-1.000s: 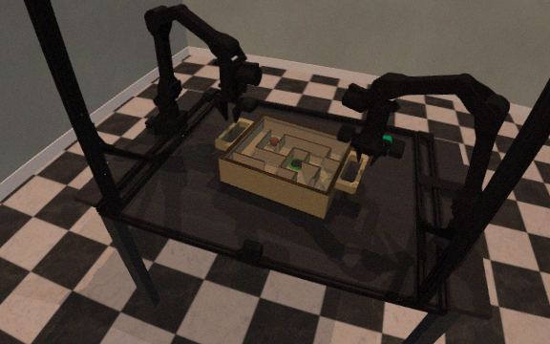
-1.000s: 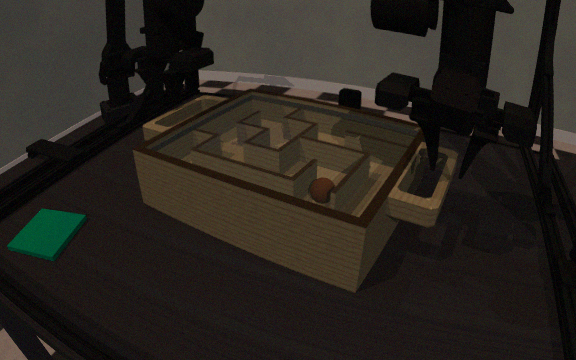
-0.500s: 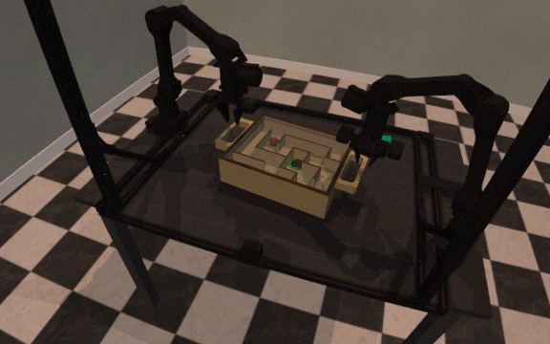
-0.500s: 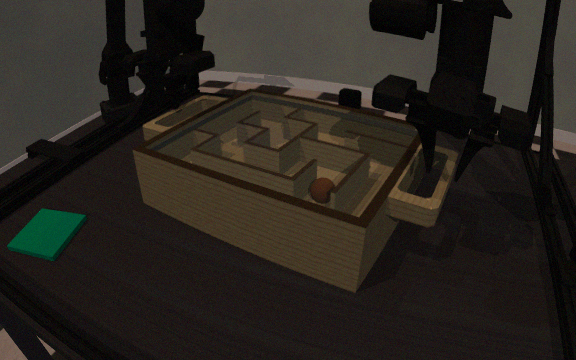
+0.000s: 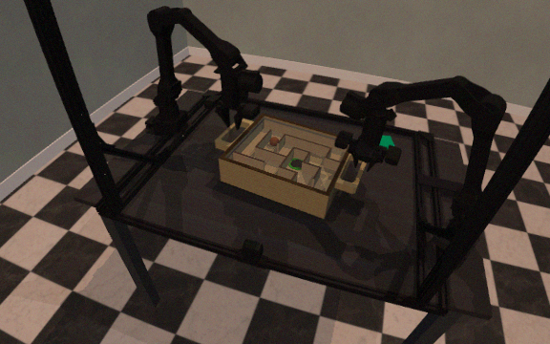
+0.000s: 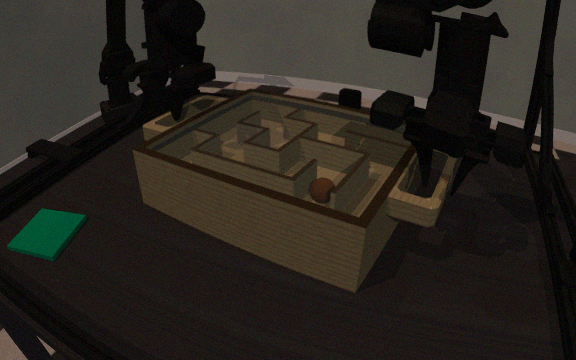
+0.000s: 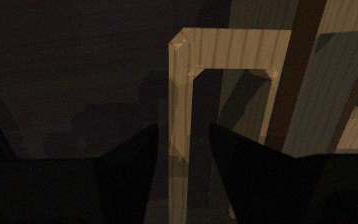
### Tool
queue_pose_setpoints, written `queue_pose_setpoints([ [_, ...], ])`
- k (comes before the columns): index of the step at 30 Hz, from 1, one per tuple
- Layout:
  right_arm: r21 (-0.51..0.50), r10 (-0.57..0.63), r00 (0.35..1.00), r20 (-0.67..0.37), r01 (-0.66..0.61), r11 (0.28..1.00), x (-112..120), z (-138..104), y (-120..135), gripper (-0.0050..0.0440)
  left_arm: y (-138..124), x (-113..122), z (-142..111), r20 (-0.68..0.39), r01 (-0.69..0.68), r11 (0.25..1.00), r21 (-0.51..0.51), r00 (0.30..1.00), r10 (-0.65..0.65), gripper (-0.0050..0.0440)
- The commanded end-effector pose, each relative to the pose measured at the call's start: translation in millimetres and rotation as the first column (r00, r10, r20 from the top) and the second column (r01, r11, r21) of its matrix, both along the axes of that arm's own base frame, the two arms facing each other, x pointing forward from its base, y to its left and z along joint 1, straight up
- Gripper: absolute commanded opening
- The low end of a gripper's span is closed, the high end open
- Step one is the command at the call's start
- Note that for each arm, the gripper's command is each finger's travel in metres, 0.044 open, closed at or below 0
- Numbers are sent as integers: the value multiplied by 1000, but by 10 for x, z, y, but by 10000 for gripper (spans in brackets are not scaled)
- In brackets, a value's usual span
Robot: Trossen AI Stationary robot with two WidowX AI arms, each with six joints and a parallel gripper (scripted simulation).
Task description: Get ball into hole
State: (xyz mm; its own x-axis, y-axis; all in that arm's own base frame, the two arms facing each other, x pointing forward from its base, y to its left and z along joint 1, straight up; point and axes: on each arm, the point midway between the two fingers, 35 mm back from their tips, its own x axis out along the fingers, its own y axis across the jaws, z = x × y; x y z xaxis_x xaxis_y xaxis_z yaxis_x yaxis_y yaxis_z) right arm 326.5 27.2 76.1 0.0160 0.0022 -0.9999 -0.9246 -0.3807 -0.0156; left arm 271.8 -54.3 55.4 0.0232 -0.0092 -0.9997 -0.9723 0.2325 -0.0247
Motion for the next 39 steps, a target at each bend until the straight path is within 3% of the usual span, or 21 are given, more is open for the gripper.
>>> queue_pose_setpoints([
  [1,-2,2,1000,-16,-2,1000,-26,-114,-2,164,10,-36,-127,-21,2,1000,7,1000,-2,164],
  [23,-2,1,1000,-16,-1,1000,-43,-366,-3,164,13,-54,-379,-23,5,1000,9,1000,-5,164],
  [29,-2,1,1000,-16,-1,1000,-43,-366,-3,20,13,-54,-379,-23,5,1000,9,1000,-5,20],
  [39,-2,1,1000,-16,-1,1000,-43,-366,-3,20,13,-54,-379,-23,5,1000,9,1000,-5,20],
])
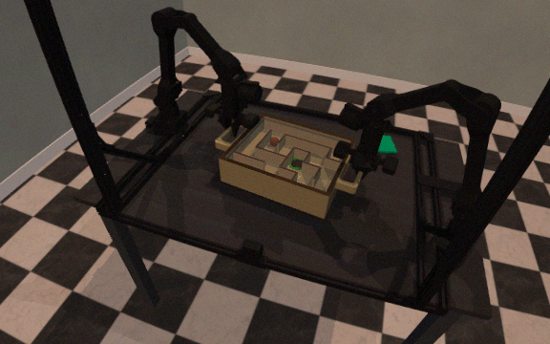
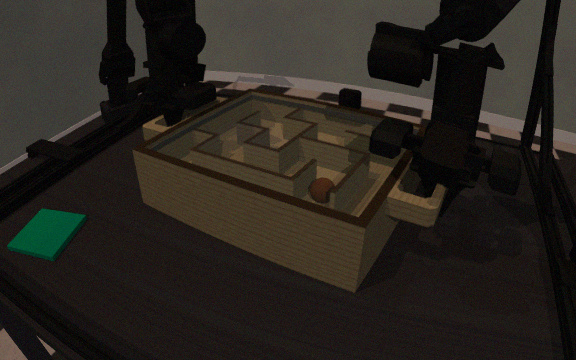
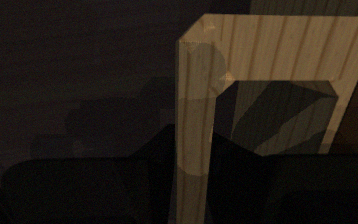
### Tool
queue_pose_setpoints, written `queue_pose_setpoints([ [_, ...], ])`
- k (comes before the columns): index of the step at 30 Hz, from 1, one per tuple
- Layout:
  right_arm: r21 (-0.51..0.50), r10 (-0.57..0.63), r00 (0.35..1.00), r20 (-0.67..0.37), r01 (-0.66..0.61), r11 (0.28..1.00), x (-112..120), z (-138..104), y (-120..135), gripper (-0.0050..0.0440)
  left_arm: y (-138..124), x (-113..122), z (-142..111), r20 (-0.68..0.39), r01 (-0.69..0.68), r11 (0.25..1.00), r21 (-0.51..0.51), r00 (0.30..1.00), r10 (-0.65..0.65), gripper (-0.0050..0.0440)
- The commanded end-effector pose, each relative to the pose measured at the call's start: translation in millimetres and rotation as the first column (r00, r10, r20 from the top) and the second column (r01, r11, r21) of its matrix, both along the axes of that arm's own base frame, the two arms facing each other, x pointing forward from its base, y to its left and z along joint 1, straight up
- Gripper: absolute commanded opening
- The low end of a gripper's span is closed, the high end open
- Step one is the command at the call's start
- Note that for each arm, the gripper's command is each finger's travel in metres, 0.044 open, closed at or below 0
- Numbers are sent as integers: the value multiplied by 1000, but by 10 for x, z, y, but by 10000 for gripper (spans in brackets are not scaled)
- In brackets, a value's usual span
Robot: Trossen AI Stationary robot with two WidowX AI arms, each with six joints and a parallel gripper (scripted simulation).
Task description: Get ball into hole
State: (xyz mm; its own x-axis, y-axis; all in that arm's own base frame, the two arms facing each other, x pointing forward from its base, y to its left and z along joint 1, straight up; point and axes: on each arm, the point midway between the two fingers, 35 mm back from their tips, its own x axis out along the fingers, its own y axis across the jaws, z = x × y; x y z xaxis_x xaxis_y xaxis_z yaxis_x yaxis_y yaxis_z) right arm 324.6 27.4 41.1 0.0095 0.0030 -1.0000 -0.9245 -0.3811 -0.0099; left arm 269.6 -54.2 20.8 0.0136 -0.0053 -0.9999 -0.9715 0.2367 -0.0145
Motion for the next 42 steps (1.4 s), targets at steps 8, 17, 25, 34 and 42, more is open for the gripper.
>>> queue_pose_setpoints([
  [8,-3,1,1000,-10,-1,1000,-1,33,4,20,4,3,18,-14,1,1000,5,1000,-1,20],
  [17,-3,1,1000,-9,-1,1000,-1,166,4,20,4,3,148,-14,1,1000,5,1000,-1,20],
  [25,-3,1,1000,-9,-1,1000,-1,254,4,20,4,3,253,-14,1,1000,5,1000,-1,20],
  [34,-3,1,1000,-9,-1,1000,-1,366,4,20,4,3,362,-14,1,1000,5,1000,-1,20],
  [42,-37,0,1000,6,0,999,-6,390,18,20,-11,1,380,-5,1,999,41,1000,-1,20],
])
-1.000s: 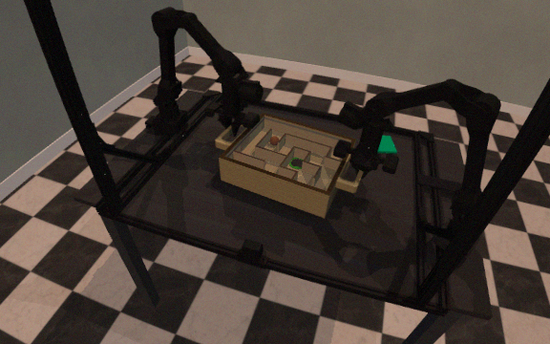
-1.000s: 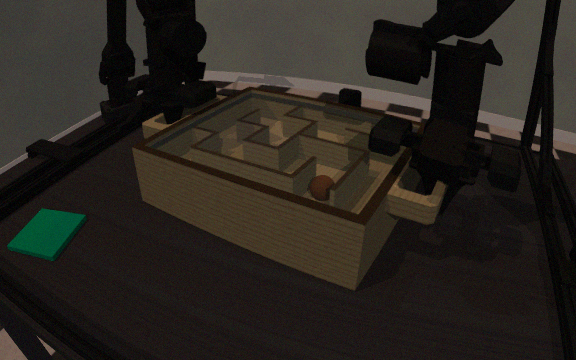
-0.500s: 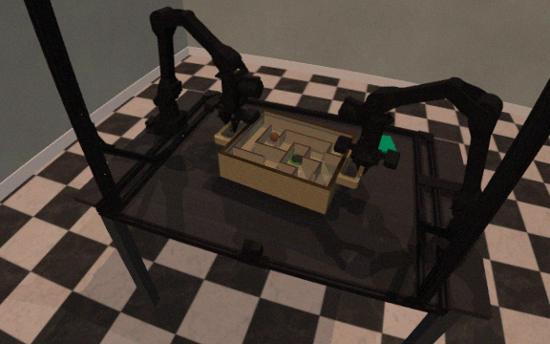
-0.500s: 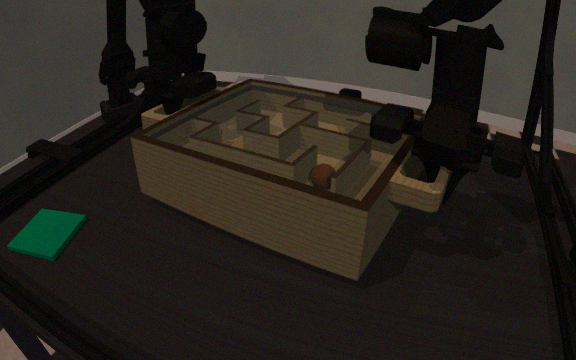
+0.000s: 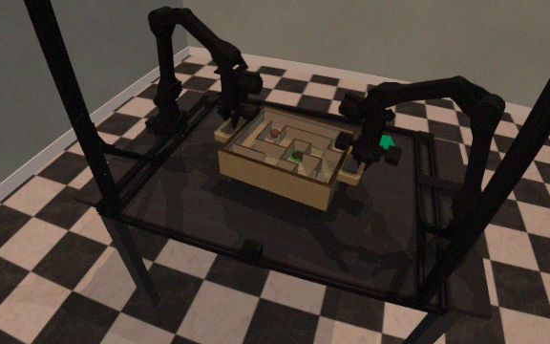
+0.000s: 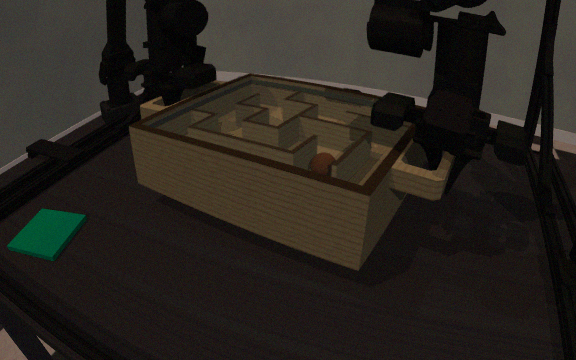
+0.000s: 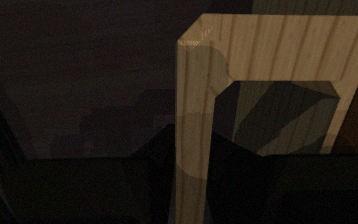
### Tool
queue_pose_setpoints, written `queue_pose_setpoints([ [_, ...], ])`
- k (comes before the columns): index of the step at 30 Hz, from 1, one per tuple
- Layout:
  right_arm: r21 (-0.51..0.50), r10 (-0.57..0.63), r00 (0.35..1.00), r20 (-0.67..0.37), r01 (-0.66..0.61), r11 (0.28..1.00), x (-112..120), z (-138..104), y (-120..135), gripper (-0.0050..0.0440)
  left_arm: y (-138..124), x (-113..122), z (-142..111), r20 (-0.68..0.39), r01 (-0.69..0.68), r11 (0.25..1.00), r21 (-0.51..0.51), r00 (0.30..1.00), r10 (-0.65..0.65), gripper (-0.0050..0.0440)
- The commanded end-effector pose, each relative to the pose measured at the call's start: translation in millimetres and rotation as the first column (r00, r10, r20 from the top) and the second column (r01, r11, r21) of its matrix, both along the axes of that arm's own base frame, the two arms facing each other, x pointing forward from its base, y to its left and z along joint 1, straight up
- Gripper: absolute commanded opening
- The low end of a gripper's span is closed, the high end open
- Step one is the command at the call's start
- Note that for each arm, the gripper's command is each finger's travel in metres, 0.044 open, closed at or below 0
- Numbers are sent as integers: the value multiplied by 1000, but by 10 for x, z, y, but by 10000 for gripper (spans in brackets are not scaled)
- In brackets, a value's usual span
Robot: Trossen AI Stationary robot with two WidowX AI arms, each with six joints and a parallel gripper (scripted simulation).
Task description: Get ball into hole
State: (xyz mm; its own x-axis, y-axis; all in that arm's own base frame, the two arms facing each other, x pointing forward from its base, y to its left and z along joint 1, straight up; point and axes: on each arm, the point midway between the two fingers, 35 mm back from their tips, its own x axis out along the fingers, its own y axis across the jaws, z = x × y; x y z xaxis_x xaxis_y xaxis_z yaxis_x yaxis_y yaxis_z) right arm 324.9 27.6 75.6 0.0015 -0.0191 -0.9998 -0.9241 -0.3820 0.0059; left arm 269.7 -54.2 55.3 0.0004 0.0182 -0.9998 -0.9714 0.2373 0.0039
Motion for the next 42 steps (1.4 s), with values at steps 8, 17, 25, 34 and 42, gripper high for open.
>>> queue_pose_setpoints([
  [8,-7,0,1000,11,0,1000,-9,41,12,20,-8,0,35,5,0,1000,10,1000,-1,20],
  [17,21,0,1000,5,0,1000,-6,26,1,20,3,5,38,-6,0,1000,-16,1000,0,20],
  [25,27,0,1000,0,0,1000,-4,28,-2,20,6,5,33,-6,0,1000,-24,1000,0,20],
  [34,49,0,1000,25,-1,999,-13,-47,-11,20,7,20,102,-40,-1,1000,-27,999,0,20],
  [42,34,0,1000,22,0,999,-13,-25,-5,20,3,15,86,-28,0,1000,-16,1000,0,20],
])
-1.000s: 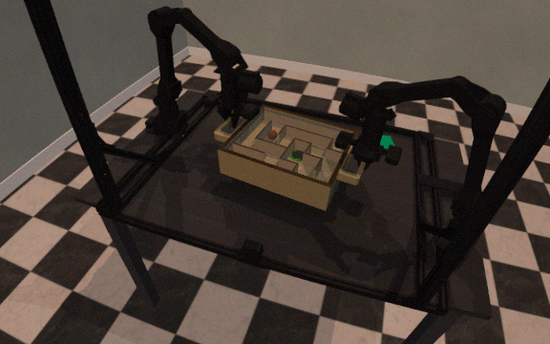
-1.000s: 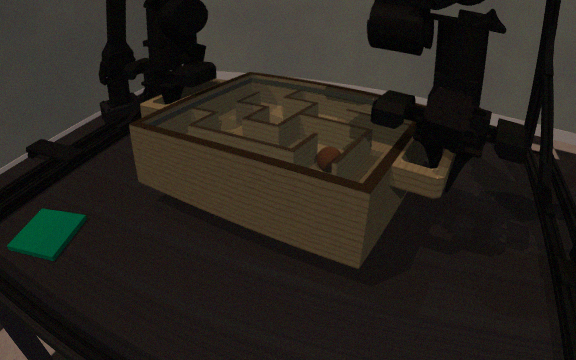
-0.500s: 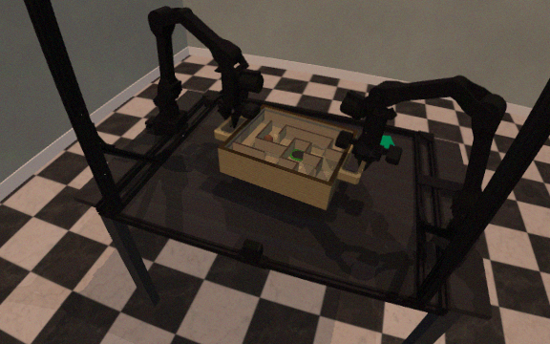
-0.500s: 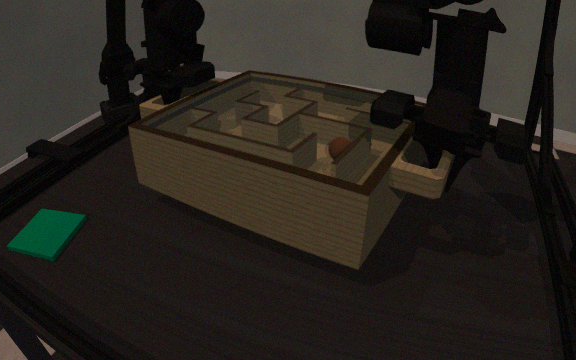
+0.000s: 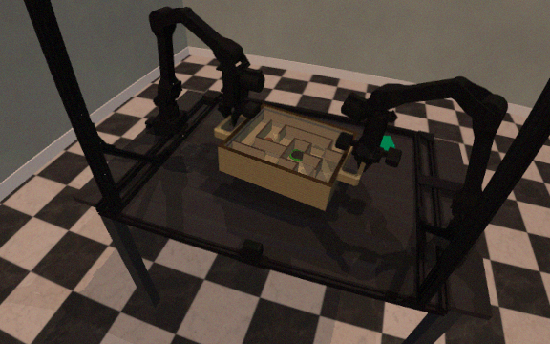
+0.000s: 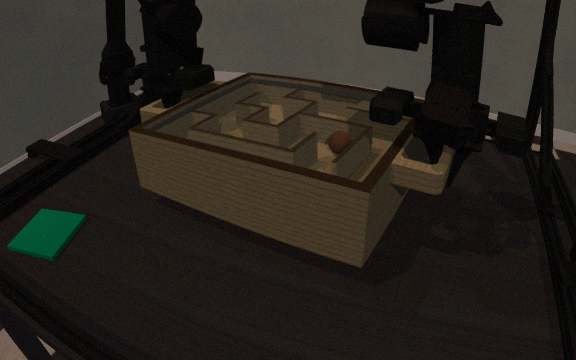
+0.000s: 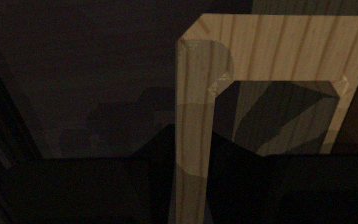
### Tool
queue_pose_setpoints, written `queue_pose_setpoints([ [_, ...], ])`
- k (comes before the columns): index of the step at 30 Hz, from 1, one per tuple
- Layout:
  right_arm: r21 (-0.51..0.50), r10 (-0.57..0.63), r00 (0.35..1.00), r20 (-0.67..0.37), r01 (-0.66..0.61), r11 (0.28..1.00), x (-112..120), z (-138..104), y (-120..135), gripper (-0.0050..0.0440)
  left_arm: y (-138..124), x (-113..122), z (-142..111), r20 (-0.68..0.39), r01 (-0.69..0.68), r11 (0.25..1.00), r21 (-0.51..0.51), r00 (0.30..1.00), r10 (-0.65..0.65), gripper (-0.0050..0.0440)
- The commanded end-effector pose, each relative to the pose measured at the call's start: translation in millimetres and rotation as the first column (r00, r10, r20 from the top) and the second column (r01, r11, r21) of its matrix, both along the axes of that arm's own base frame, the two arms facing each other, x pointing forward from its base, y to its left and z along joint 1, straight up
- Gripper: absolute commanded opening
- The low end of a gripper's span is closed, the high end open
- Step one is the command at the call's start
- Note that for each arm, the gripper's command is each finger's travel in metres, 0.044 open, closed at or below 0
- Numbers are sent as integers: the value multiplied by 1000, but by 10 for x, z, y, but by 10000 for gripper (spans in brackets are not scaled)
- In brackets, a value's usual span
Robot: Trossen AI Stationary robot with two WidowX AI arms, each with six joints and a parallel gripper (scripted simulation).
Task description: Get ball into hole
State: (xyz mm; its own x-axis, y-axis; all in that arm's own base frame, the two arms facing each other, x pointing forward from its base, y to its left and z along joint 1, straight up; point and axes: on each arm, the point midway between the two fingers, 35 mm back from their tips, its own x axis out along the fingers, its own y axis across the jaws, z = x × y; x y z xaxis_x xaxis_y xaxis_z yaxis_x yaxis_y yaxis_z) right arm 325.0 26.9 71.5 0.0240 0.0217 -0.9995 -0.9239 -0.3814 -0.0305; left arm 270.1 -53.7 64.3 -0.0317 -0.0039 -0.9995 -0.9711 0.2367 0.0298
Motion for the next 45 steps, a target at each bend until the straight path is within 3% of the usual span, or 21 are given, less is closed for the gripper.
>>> queue_pose_setpoints([
  [1,-10,0,1000,-4,0,1000,-12,27,4,20,-1,9,-14,8,1,1000,6,1000,-1,20],
  [28,7,1,999,-41,0,1000,2,85,-3,20,13,0,-84,28,1,1000,-29,1000,0,20],
  [45,-44,-1,1000,-12,0,999,-9,80,18,20,-11,-3,-54,35,1,1000,29,999,-2,20],
])
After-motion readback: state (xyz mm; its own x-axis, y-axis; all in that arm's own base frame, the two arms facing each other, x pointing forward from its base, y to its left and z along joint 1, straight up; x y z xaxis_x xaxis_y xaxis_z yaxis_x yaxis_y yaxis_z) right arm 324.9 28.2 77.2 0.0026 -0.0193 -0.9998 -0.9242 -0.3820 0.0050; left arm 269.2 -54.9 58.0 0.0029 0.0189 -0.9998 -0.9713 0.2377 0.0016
